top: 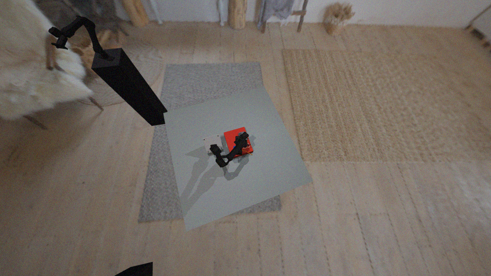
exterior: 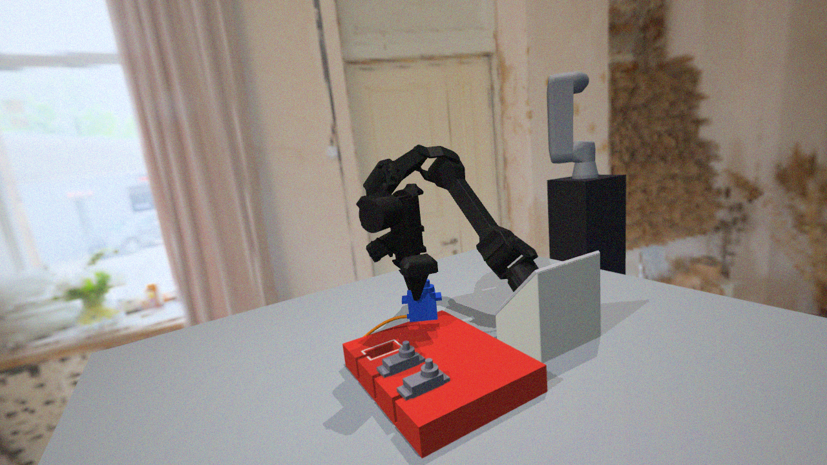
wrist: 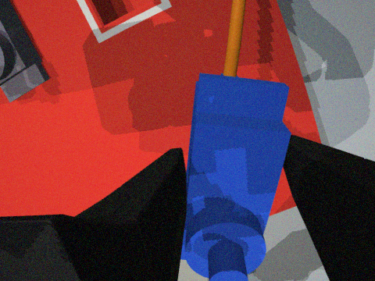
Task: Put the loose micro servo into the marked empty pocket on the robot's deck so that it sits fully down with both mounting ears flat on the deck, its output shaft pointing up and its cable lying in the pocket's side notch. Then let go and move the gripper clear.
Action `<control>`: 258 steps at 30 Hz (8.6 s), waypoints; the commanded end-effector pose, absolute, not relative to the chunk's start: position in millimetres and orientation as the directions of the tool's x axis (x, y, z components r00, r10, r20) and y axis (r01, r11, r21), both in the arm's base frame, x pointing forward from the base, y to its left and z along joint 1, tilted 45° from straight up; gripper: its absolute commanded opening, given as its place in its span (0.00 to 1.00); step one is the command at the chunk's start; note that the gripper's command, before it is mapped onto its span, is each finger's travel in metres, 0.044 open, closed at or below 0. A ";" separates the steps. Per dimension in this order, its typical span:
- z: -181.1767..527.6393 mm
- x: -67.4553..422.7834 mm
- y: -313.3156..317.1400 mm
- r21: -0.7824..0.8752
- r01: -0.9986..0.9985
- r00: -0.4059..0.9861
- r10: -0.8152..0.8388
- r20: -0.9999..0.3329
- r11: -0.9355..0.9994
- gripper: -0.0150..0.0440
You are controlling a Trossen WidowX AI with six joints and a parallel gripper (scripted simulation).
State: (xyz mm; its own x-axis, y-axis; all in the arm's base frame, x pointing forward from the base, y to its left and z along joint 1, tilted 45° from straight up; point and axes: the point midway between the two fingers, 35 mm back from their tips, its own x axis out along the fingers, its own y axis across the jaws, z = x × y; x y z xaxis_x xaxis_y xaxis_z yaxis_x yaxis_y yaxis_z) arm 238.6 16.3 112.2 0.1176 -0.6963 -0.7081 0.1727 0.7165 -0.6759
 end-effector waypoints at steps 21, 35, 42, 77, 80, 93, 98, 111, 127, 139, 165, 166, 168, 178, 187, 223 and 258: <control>97.5 232.3 36.5 -0.673 0.163 0.121 -0.692 -0.712 0.721 0.25; 97.5 232.3 36.6 -0.699 -0.020 0.121 -0.692 -0.712 0.715 0.25; 97.8 249.6 39.6 -0.698 -0.020 0.122 -0.692 -0.712 0.715 0.25; 99.5 340.2 54.2 -0.702 -0.110 0.126 -0.691 -0.712 0.703 0.25; 98.2 340.5 52.4 -0.702 -0.110 0.126 -0.691 -0.712 0.703 0.25; 88.0 342.2 37.9 -0.703 -0.109 0.126 -0.692 -0.711 0.703 0.25; 88.0 342.2 37.9 -0.703 -0.109 0.126 -0.692 -0.711 0.703 0.25; 87.9 343.4 38.3 -0.690 -0.312 0.126 -0.692 -0.711 0.653 0.25; 85.7 343.1 40.5 -0.690 -0.312 0.126 -0.691 -0.711 0.653 0.25; 84.3 343.1 41.9 -0.690 -0.312 0.126 -0.691 -0.711 0.653 0.25; 70.2 345.7 28.0 -0.691 -0.312 0.126 -0.692 -0.711 0.653 0.25; 69.5 345.8 27.2 -0.691 -0.312 0.126 -0.692 -0.711 0.653 0.25; 68.0 346.0 25.8 -0.691 -0.312 0.126 -0.692 -0.711 0.653 0.25; 61.0 347.3 18.9 -0.691 -0.312 0.126 -0.692 -0.711 0.652 0.25; 54.7 348.4 12.6 -0.691 -0.311 0.127 -0.692 -0.710 0.652 0.25; 78.6 329.1 35.5 -0.688 -0.319 0.129 -0.689 -0.713 0.652 0.71; 143.3 230.6 87.3 -0.673 -0.390 0.152 -0.677 -0.720 0.628 1.00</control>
